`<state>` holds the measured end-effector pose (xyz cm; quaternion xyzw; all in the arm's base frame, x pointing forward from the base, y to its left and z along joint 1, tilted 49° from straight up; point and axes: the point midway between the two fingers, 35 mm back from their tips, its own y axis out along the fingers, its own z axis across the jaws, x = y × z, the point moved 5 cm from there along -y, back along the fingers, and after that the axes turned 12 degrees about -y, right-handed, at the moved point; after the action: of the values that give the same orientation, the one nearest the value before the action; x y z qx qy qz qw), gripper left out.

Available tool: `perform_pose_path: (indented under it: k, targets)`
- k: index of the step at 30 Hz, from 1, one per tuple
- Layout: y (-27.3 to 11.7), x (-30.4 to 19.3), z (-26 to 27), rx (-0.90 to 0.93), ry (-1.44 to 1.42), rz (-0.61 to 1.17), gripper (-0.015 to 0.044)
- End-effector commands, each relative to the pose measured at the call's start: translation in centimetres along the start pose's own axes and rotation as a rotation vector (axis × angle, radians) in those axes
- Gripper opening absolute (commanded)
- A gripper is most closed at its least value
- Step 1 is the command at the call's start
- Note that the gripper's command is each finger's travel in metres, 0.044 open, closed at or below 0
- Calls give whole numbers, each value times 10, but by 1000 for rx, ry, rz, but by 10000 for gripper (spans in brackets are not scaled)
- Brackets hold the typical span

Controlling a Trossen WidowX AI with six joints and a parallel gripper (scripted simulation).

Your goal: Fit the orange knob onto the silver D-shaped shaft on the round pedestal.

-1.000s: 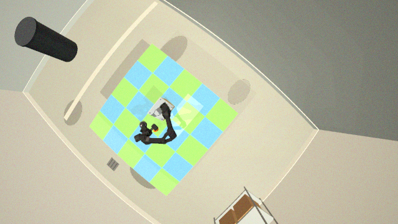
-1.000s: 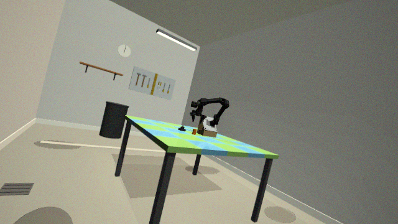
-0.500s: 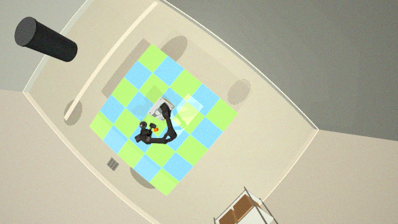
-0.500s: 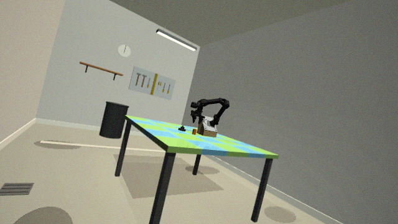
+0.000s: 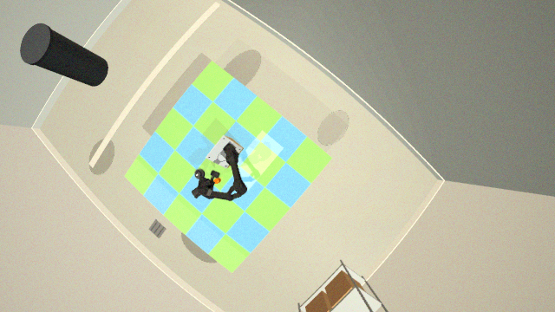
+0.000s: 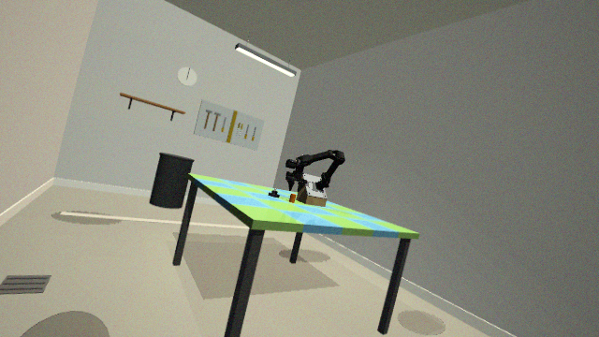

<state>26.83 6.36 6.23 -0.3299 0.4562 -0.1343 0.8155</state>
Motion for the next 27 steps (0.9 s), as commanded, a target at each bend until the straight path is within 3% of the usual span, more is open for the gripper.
perform_pose_path:
  k: [1,27]
  targets:
    - [8,-1,-1,-2,5,8,440]
    - [50,0,0,-2,5,7,440]
